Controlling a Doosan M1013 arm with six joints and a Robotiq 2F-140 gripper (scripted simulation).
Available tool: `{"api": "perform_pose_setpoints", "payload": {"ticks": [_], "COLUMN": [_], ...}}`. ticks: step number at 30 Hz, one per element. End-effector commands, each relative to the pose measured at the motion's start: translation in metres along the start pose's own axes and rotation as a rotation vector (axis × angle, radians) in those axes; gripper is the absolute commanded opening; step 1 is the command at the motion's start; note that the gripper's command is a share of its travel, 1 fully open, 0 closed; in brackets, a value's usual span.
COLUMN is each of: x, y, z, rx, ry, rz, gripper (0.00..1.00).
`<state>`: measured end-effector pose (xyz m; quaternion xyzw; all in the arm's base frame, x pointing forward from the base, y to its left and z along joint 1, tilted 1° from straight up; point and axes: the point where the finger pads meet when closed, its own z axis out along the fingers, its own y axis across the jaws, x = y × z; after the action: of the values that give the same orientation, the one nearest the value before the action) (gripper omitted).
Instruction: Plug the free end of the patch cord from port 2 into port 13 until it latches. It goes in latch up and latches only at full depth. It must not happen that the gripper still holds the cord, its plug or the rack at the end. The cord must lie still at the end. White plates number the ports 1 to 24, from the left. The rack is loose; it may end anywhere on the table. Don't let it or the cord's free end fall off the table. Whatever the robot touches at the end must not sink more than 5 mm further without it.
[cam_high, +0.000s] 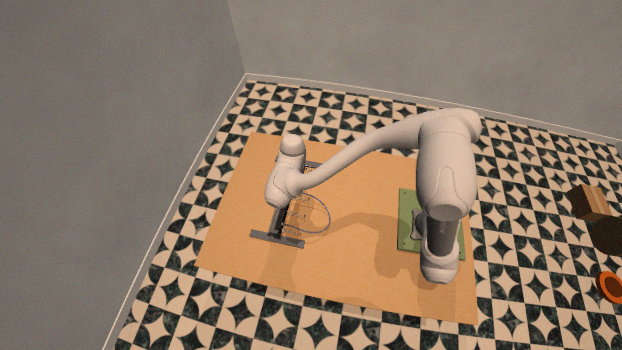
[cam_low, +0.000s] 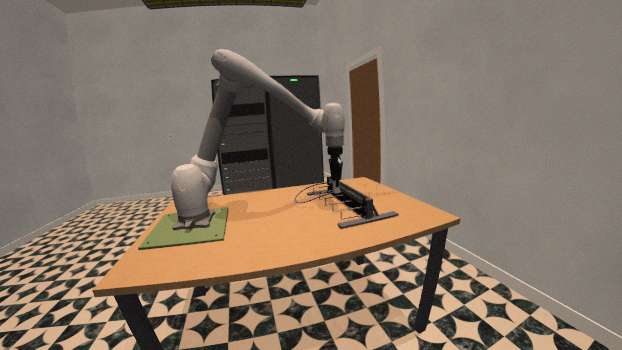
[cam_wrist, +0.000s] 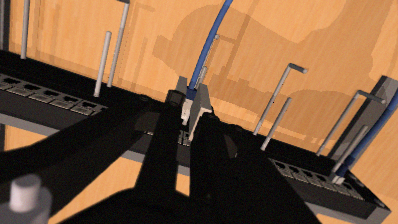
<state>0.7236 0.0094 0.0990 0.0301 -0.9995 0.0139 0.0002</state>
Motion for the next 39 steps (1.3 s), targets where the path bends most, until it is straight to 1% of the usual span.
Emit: {"api": "perform_pose_setpoints", "payload": {"ticks": [1, 11, 39], "x": [-0.0063, -0.0127, -0.0148], "y": [0.0000, 0.0001, 0.0001], "z": [-0.0002, -0.0003, -0.0003], "rx": [0.000, 0.000, 0.000], "ry": [0.000, 0.000, 0.000], "rz": [0.000, 0.000, 0.000], "gripper": [0.00, 0.00, 0.00]}}
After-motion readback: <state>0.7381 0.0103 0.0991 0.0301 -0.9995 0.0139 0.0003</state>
